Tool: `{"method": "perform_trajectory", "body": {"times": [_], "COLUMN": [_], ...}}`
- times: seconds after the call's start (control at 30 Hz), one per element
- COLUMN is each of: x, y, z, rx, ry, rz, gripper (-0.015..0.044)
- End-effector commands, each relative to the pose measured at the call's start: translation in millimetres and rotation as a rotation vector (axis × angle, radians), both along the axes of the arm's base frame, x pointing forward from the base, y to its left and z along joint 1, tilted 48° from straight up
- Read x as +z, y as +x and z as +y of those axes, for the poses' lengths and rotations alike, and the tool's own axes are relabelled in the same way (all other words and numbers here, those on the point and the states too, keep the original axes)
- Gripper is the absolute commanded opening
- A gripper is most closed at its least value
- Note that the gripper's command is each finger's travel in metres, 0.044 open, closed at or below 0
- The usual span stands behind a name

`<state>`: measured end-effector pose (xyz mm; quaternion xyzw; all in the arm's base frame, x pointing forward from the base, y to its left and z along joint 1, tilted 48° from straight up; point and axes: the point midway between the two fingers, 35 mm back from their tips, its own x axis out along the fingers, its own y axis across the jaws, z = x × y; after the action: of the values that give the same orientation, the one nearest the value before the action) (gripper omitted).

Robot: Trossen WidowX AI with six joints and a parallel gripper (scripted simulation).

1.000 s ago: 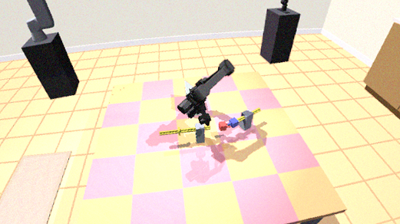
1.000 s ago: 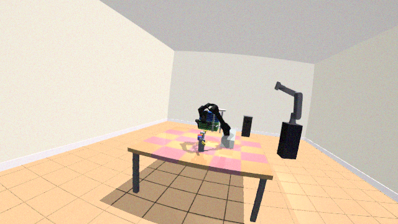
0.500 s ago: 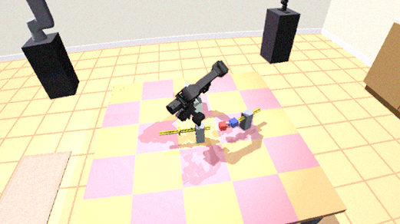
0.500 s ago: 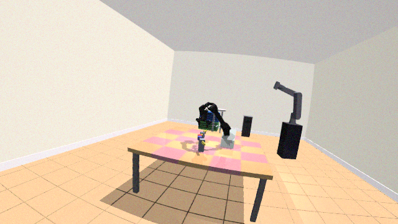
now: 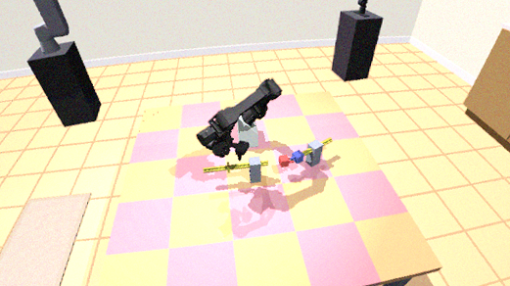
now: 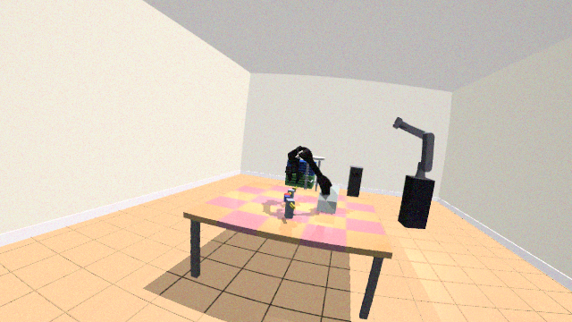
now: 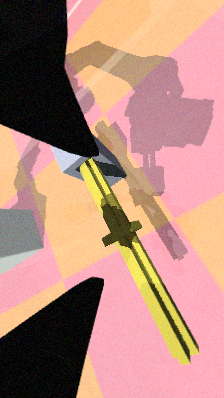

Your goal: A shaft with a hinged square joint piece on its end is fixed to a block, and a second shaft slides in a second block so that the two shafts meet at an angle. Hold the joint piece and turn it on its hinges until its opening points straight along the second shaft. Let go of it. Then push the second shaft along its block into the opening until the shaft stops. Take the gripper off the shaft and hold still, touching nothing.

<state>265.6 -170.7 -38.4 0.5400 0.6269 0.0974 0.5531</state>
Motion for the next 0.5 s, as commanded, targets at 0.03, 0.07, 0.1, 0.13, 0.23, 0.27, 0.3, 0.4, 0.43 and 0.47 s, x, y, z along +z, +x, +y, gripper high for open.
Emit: {"method": "perform_trajectory", "body": {"times": [0.03,0.07,0.1,0.13,0.23,0.27,0.3,0.4,0.43,0.47], "x": [-18,-21,-25,-29,-40,-43,-47,-58,-59,-60], "y": [-5,-6,-7,-8,-12,-14,-15,-19,-20,-20], "z": [-18,-21,-24,-27,-37,-40,-43,-52,-53,-54], "rx": [0.093,0.113,0.133,0.154,0.217,0.238,0.259,0.32,0.331,0.334], "ry": [-0.071,-0.084,-0.098,-0.111,-0.151,-0.164,-0.177,-0.213,-0.219,-0.221], "rz": [-0.114,-0.136,-0.159,-0.181,-0.246,-0.268,-0.289,-0.347,-0.357,-0.36], "gripper": [0.044,0.044,0.044,0.044,0.044,0.044,0.044,0.044,0.044,0.044]}}
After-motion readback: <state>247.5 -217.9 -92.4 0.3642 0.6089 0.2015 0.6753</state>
